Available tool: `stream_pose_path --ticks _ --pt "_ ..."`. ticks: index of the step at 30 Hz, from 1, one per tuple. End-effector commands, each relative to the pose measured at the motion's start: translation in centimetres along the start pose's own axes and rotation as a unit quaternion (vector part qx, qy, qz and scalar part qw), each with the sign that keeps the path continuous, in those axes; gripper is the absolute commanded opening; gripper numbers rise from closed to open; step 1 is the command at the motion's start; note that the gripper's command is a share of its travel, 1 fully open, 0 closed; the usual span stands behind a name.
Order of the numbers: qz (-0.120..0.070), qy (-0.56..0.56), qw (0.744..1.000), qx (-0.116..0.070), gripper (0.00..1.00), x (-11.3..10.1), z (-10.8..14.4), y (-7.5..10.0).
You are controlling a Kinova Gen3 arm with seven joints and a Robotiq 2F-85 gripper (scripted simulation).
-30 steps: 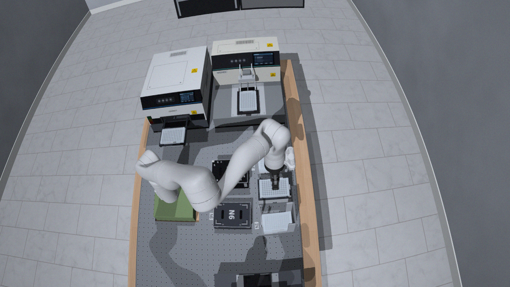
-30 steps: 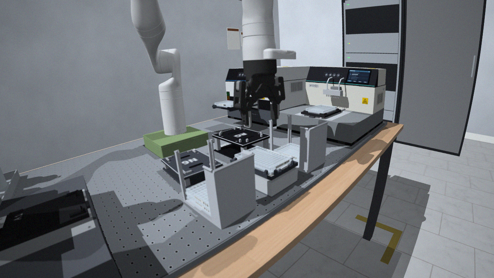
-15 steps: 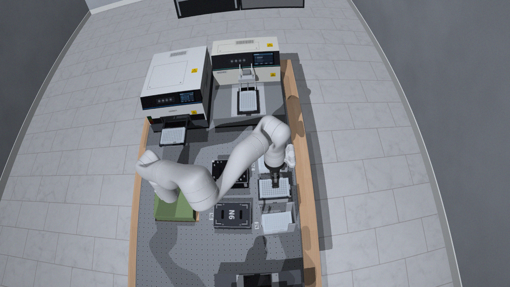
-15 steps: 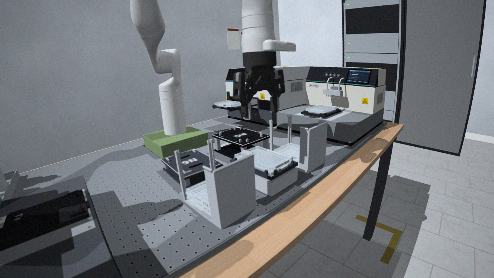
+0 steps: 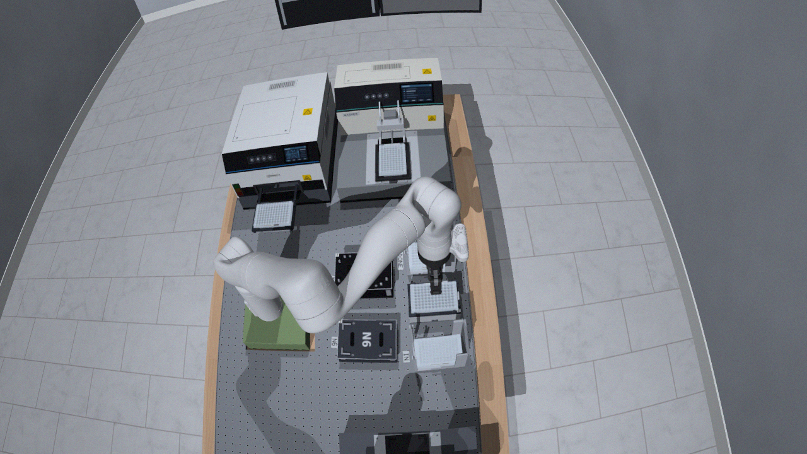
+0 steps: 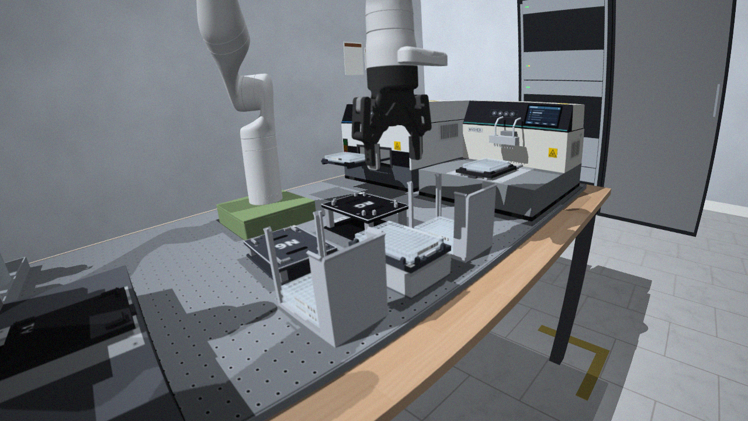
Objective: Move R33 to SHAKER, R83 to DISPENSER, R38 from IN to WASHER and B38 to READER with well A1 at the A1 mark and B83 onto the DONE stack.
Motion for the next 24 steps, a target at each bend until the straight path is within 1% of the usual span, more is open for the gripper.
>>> stream_pose_path --ticks 1,17,24 --pt "0.0 0.003 1.0 0.0 1.0 0.0 0.1 0.8" --pt "0.0 0.003 1.0 0.0 1.0 0.0 0.1 2.6" --pt "0.002 0.001 1.0 -0.001 1.0 0.1 0.1 2.4"
Point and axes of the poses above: the point where the finger pads meet when closed, its own y axis back along the fingers, its own z axis across the jaws, x = y × z, the point moved 3 cm from there along y, back along the fingers, and after that the axes turned 9 degrees about y, right-handed, at the moved point
